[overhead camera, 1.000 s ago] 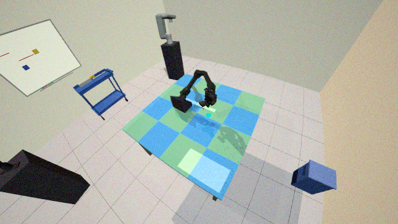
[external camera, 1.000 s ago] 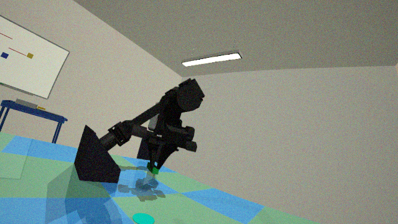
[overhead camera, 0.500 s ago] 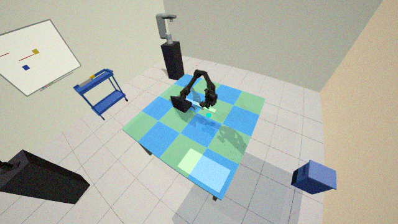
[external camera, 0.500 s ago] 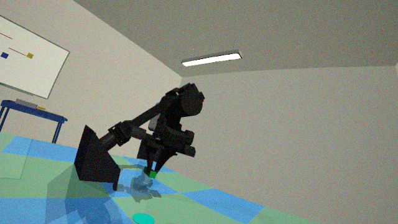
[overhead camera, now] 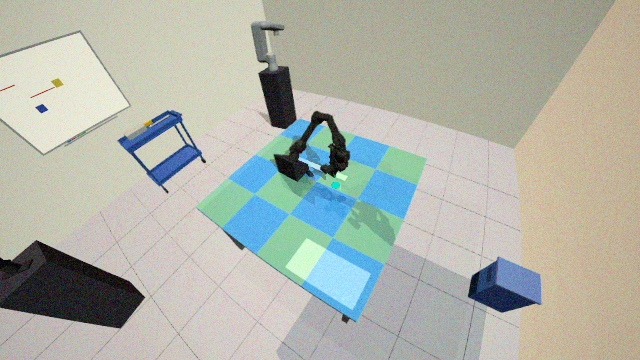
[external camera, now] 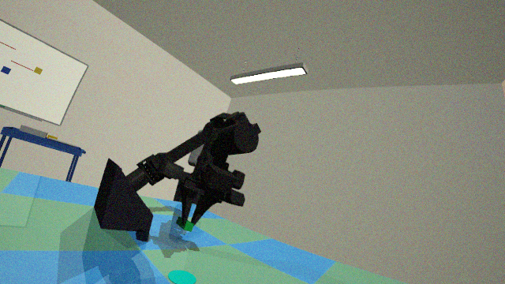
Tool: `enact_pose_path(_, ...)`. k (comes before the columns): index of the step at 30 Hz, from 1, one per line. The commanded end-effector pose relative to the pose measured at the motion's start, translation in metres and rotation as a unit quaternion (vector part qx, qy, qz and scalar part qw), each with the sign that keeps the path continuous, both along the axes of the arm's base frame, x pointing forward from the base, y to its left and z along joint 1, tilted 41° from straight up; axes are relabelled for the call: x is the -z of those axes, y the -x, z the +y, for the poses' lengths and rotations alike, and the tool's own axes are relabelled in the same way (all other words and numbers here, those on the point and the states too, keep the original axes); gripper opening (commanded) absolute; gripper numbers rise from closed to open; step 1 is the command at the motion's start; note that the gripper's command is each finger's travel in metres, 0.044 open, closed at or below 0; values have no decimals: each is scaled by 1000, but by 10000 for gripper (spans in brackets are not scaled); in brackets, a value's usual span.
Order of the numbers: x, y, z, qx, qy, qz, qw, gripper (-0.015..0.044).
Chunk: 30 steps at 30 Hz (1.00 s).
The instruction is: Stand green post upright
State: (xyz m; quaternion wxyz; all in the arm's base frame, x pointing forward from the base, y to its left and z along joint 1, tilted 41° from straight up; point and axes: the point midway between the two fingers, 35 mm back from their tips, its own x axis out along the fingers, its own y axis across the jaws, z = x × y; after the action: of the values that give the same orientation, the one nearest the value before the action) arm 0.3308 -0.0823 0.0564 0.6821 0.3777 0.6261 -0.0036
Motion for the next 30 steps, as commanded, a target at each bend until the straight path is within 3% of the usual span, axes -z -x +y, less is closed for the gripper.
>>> enact_pose_path(1, 2, 0, 0, 4, 13, -3, 1000, 23)
enact_pose_path(30, 21, -8, -2, 33, 103, -36, 993, 23)
